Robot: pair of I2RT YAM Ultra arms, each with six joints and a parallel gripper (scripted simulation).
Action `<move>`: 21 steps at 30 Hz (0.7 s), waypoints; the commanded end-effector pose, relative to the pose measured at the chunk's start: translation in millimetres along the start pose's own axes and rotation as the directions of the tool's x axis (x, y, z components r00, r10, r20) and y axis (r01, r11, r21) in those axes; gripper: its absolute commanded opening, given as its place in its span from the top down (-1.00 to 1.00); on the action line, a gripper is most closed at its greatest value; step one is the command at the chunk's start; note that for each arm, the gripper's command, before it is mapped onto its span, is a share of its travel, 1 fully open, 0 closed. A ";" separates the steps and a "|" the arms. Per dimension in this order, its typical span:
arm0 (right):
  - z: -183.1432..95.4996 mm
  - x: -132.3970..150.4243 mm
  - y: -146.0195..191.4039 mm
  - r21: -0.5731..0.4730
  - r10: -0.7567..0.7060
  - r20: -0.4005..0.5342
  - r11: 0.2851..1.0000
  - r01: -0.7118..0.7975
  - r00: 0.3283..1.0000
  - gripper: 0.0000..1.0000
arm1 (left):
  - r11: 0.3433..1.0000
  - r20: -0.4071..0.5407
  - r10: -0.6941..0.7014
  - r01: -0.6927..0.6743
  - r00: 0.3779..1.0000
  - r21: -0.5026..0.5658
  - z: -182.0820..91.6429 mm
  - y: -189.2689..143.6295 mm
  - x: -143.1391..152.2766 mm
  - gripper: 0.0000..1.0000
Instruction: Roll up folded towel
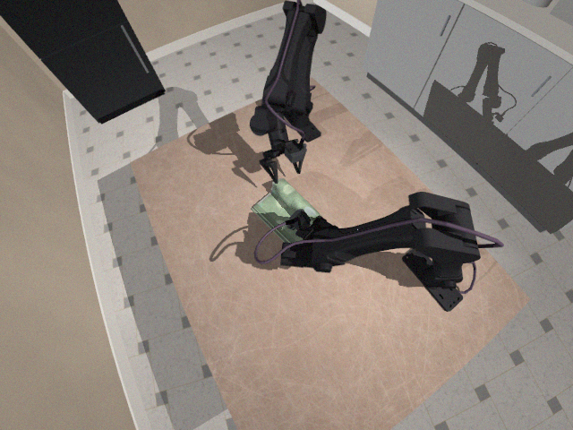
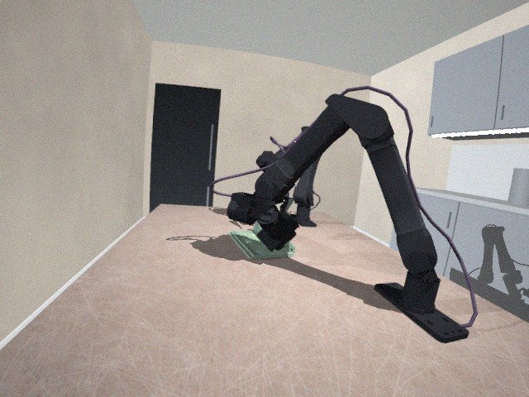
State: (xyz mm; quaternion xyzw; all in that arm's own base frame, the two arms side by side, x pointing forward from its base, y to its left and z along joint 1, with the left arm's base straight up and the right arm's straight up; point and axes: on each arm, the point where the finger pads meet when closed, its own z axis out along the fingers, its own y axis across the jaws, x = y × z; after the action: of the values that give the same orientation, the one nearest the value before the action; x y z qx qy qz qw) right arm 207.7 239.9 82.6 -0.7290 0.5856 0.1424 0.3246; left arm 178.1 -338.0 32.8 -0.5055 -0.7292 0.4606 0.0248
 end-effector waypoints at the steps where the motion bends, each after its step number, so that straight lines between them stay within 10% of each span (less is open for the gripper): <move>1: -3.6 -10.0 -24.9 0.004 -0.057 0.047 0.998 0.057 0.997 -0.96 | 0.999 0.012 0.015 -0.016 1.000 0.030 2.8 1.0 -4.5 0.56; 21: 47.5 27.2 0.8 0.010 -0.048 0.043 0.999 0.048 0.998 -0.96 | 0.999 0.012 0.015 -0.016 1.000 0.030 3.0 1.3 -4.3 0.56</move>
State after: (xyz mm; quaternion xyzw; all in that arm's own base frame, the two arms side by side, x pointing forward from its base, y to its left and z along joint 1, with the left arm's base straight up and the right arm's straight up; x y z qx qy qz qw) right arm 216.5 238.7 30.9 -0.7416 0.5728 0.1483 0.3162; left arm 176.6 -338.8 32.0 -0.5052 -0.7250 0.4672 0.0270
